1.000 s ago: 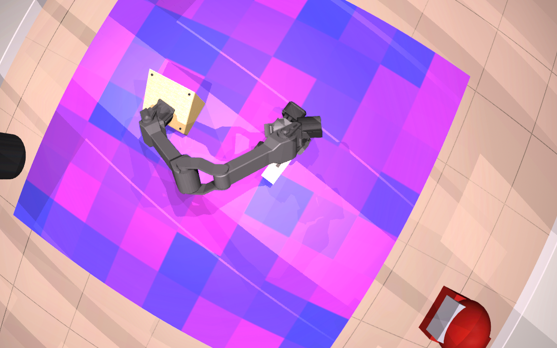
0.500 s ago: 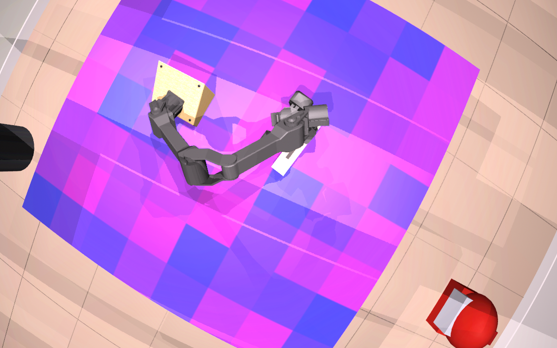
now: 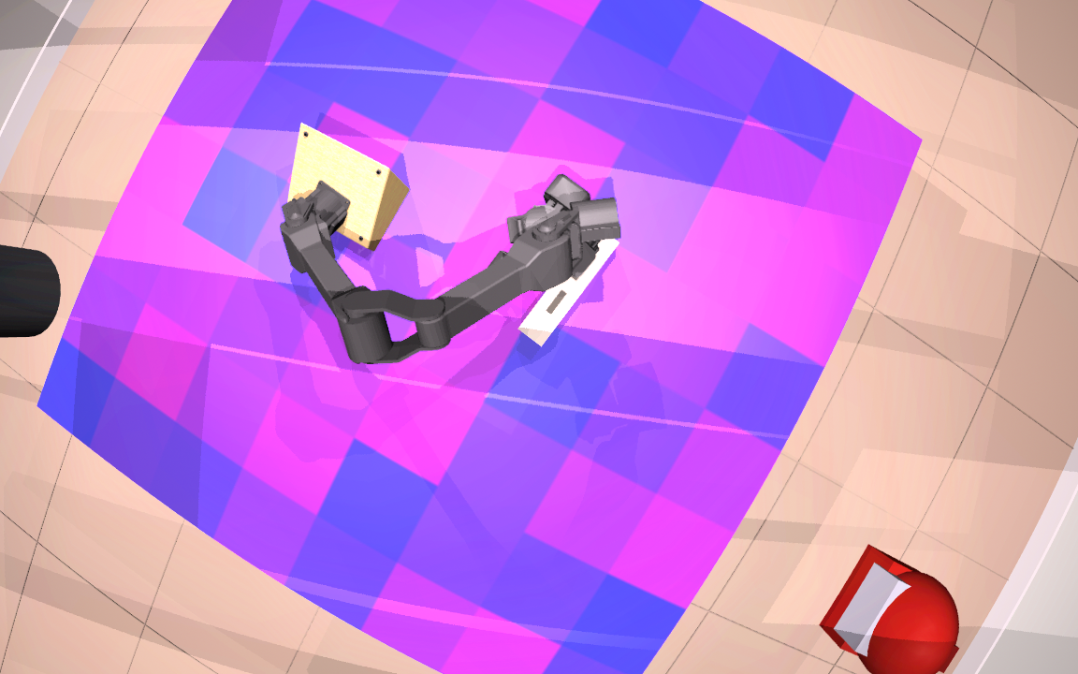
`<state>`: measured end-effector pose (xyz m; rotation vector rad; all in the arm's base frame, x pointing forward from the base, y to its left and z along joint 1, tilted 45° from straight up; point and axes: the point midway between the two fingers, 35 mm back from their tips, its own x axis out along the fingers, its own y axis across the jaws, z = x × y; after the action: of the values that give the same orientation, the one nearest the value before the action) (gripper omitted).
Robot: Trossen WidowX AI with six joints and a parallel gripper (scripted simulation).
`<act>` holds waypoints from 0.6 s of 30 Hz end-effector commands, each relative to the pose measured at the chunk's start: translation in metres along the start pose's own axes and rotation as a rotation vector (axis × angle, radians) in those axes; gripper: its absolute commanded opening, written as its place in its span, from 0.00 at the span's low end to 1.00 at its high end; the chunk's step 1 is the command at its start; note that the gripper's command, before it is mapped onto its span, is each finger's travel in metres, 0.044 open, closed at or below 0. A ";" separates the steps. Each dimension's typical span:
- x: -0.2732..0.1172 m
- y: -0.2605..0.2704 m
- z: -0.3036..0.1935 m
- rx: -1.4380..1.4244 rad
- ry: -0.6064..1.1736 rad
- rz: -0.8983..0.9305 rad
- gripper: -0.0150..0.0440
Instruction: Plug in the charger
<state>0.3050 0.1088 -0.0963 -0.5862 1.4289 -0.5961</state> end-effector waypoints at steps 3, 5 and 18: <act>0.000 0.001 -0.009 0.003 0.002 0.003 1.00; 0.001 0.001 -0.011 0.003 0.002 0.003 1.00; 0.002 0.000 -0.026 0.002 0.003 0.003 1.00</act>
<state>0.2842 0.1070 -0.0985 -0.5866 1.4297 -0.5960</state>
